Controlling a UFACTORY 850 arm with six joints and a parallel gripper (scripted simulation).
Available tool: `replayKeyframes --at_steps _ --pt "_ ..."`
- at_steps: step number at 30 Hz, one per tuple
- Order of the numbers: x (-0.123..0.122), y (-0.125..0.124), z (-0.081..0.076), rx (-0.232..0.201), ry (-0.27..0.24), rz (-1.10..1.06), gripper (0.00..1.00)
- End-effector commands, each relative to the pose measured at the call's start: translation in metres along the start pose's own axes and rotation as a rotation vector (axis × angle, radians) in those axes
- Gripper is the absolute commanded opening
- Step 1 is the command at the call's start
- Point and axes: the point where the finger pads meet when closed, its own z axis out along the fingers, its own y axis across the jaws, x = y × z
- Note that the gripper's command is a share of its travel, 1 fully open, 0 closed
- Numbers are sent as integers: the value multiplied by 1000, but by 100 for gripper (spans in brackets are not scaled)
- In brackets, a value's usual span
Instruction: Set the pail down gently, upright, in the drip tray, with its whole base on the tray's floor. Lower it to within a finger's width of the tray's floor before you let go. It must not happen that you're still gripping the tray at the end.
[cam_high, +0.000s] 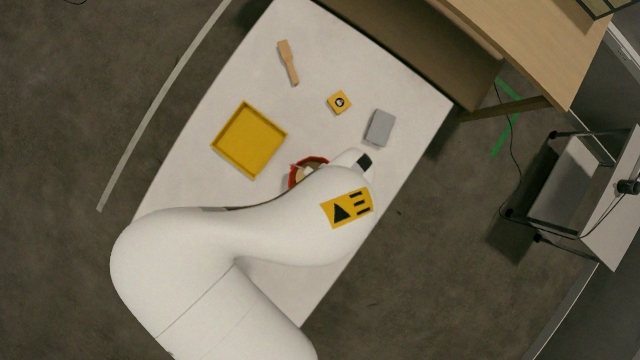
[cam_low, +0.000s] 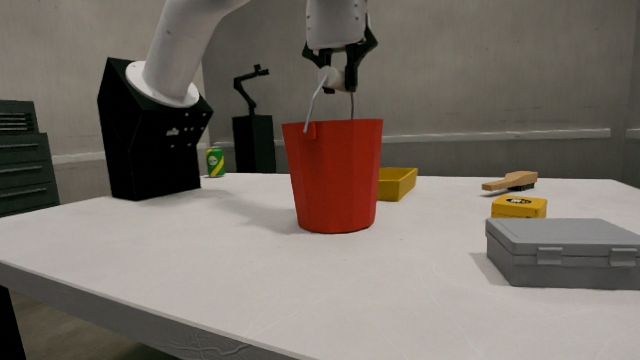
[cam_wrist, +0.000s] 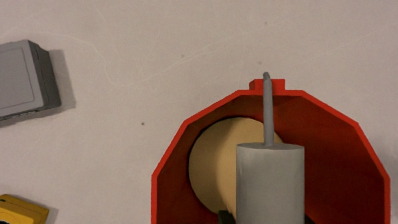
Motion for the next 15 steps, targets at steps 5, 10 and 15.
replayKeyframes --at_steps 5,10,15 --pt "0 -1 -4 0 0 0 0" --pt "0 -1 -8 0 0 0 0" --pt "0 -1 -10 0 0 0 0"
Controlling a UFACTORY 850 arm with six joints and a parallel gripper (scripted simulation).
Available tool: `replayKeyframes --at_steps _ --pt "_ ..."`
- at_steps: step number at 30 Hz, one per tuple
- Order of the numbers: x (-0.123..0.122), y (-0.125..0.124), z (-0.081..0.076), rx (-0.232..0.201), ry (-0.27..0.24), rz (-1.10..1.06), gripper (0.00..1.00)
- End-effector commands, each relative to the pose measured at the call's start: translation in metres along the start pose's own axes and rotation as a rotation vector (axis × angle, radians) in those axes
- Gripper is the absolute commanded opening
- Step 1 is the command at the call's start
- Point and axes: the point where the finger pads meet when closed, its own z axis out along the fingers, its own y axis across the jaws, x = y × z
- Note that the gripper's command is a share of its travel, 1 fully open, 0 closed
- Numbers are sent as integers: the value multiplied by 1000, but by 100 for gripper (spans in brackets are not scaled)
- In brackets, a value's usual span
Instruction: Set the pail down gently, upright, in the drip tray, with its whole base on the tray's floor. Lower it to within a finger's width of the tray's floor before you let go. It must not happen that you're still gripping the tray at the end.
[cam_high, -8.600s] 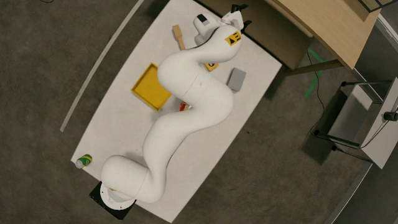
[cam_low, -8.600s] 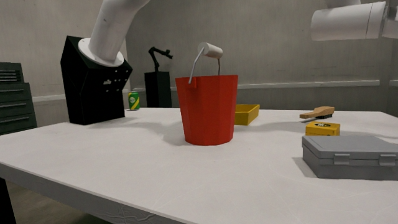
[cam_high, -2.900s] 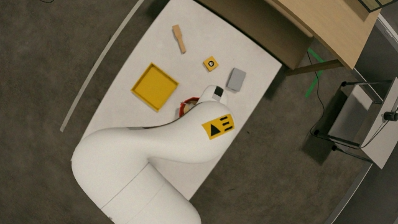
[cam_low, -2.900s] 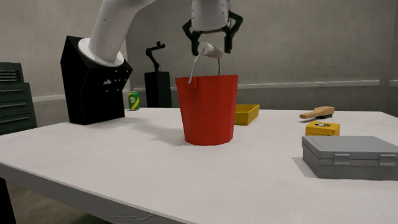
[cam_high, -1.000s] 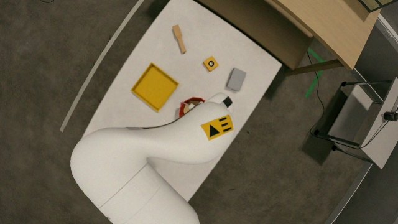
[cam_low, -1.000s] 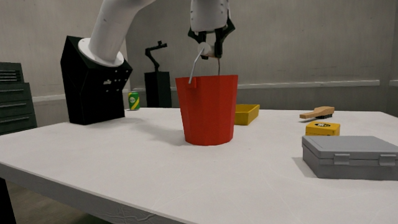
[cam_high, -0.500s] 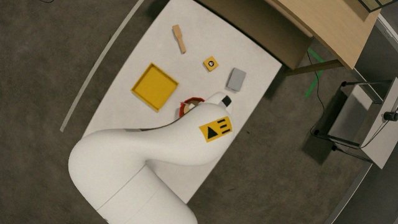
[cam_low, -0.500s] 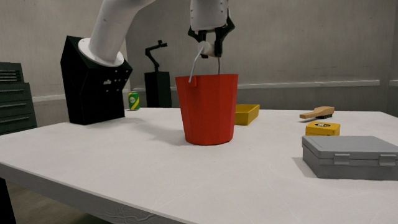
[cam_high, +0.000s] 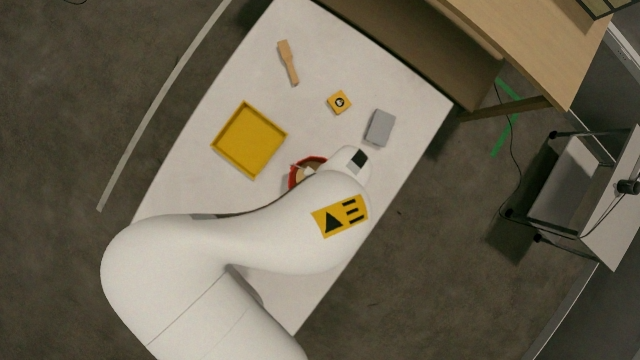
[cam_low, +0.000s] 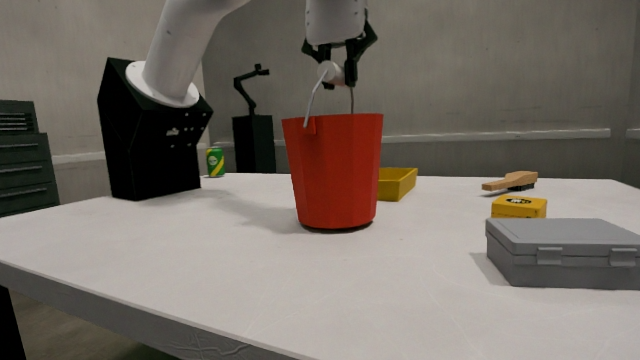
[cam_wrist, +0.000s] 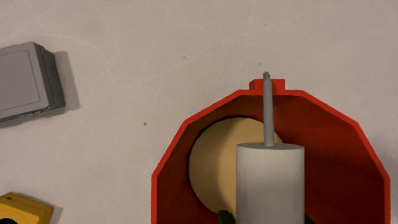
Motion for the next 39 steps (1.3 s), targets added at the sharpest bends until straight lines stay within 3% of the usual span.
replayKeyframes --at_steps 1,17,39 --pt "0 -1 -4 -6 -1 0 0" --pt "0 -1 -20 -6 -1 0 0" --pt "0 -1 -58 -6 -1 0 0"
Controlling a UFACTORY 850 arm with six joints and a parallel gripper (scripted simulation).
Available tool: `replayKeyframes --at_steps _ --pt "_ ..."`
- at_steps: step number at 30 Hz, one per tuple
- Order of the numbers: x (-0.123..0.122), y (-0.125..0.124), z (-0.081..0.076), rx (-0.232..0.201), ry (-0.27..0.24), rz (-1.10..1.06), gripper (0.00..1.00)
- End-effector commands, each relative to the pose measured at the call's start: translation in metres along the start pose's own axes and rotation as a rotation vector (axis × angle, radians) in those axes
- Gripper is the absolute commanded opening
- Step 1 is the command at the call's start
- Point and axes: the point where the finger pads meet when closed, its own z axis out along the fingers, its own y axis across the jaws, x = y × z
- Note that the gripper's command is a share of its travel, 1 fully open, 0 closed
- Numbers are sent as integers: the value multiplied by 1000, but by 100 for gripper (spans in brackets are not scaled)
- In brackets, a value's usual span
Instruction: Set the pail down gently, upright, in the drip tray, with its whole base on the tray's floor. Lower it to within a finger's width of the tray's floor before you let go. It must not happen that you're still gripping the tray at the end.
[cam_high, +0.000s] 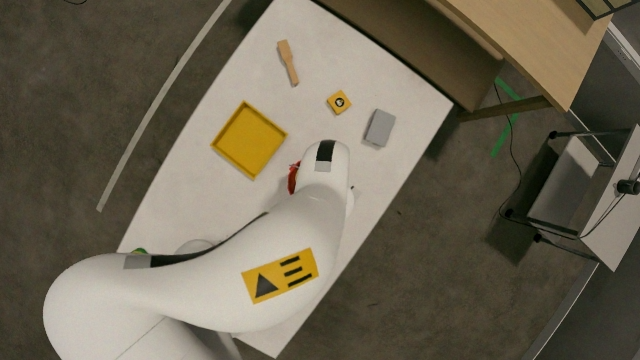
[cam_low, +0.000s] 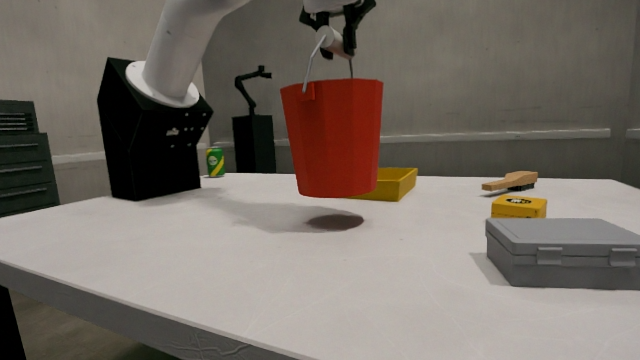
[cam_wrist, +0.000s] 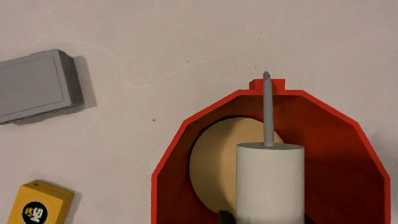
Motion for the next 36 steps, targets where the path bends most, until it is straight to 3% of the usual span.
replayKeyframes --at_steps 1,15,36 --pt "0 -1 -10 -17 15 1 0" --pt "-1 -2 -28 -17 15 1 0" --pt "-1 -2 -29 -17 15 1 0"
